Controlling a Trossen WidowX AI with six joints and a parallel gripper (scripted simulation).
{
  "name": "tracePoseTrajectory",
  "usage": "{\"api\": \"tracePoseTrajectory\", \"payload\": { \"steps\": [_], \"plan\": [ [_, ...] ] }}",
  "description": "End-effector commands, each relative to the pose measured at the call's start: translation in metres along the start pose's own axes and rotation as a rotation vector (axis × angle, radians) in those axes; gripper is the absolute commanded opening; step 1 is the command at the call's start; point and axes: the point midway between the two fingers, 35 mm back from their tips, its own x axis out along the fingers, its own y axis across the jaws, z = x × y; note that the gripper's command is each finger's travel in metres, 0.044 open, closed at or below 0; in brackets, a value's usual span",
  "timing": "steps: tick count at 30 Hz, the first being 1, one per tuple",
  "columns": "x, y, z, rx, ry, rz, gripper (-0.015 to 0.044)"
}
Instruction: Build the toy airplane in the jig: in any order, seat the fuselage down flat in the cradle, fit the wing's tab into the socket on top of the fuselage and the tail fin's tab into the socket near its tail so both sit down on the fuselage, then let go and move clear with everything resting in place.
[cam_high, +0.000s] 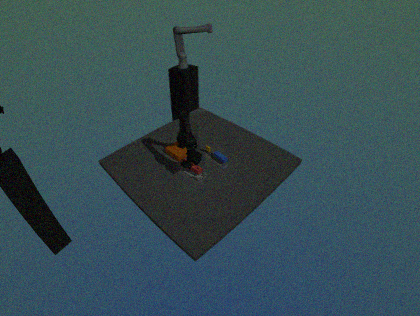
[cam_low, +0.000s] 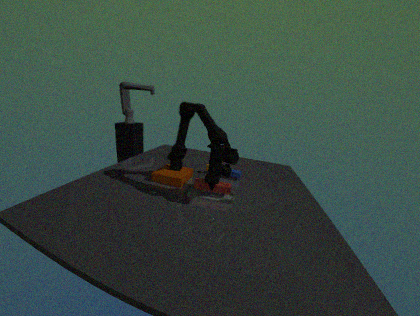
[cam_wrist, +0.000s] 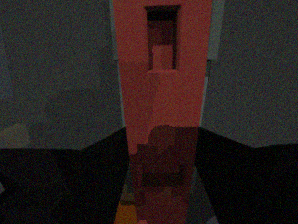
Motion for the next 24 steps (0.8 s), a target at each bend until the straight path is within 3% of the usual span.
{"api": "tracePoseTrajectory", "payload": {
  "steps": [1, 11, 16, 24],
  "plan": [
    [0.0083, -0.0001, -0.0011, -0.003, 0.007, 0.000, 0.0195],
    [0.0067, 0.0003, -0.0009, 0.000, 0.003, 0.002, 0.0162],
    [0.0067, 0.0003, -0.0009, 0.000, 0.003, 0.002, 0.0031],
    [0.0067, 0.0003, -0.0009, 0.000, 0.003, 0.002, 0.0241]
  ]
}}
